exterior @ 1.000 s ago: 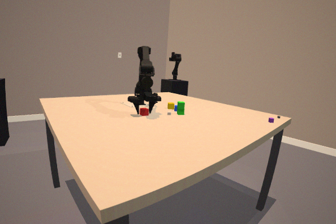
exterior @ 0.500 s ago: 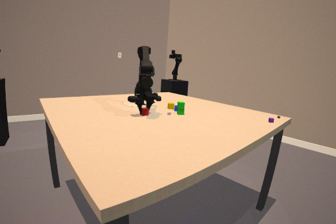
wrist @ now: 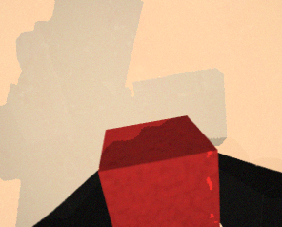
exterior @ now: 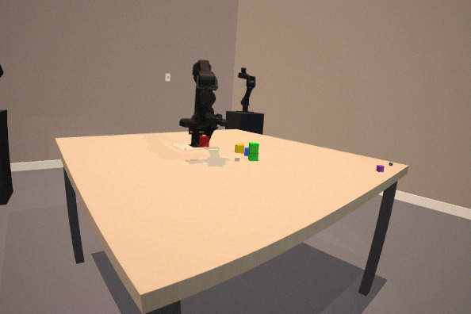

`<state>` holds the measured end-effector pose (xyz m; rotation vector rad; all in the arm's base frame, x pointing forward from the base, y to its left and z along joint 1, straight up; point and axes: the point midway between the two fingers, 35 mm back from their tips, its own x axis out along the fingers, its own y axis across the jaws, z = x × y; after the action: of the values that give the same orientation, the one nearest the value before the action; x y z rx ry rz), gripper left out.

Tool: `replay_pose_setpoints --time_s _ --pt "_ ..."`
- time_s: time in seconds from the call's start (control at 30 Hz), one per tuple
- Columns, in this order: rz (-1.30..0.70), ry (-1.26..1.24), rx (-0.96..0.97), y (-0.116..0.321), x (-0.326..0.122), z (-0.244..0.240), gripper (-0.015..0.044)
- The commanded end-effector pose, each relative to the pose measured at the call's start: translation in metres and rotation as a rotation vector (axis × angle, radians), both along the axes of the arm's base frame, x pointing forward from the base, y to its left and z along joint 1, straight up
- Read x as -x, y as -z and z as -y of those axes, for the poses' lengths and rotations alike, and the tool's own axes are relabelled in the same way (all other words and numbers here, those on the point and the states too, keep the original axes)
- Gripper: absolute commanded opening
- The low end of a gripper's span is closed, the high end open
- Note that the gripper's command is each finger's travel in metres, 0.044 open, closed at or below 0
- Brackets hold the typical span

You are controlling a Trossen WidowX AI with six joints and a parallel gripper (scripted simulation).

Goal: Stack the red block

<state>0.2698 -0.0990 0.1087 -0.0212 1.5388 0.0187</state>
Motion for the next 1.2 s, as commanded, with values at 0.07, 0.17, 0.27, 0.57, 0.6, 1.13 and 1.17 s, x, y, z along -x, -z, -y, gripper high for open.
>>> replay_pose_setpoints --time_s 0.07,0.17,0.27,0.57,0.6,1.13,1.17 --pt "-0.001 -0.004 0.004 -0.028 0.001 0.0 0.0" --pt "-0.001 -0.004 0.004 -0.041 0.002 0.0 0.0" --pt "-0.001 -0.004 0.004 -0.053 0.002 0.0 0.0" --pt "0.0 -0.005 0.004 -0.055 0.001 -0.001 0.0" --pt "0.0 -0.008 0.004 -0.056 0.001 -0.002 0.0" --pt "0.009 -0.042 -0.001 -0.058 -0.029 -0.062 0.0" --pt "0.009 -0.04 -0.001 -0.058 -0.031 -0.067 0.0"
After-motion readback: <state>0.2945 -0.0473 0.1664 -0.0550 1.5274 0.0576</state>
